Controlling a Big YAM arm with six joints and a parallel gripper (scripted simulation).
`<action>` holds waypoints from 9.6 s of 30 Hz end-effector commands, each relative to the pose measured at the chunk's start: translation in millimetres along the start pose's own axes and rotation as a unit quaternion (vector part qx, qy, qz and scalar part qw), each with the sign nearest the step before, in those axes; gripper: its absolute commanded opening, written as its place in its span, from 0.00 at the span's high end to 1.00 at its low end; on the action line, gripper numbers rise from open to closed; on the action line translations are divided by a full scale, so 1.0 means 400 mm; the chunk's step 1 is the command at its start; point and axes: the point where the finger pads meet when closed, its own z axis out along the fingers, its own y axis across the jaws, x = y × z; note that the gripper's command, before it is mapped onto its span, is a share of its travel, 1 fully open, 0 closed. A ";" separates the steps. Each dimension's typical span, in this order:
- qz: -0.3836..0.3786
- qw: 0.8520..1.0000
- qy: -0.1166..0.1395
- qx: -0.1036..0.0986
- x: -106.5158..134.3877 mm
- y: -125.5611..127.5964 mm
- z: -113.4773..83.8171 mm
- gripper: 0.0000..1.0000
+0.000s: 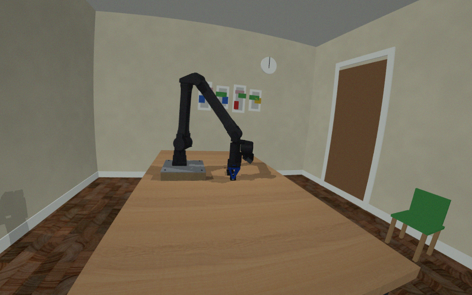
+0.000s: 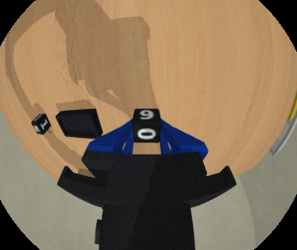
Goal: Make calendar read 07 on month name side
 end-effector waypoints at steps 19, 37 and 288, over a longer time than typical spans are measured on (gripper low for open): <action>-0.006 1.000 -0.027 0.008 -0.070 -0.021 -0.027 0.72; -0.006 1.000 -0.027 0.008 -0.070 -0.021 -0.025 0.72; 0.006 1.000 -0.012 -0.002 -0.025 0.556 -0.079 0.53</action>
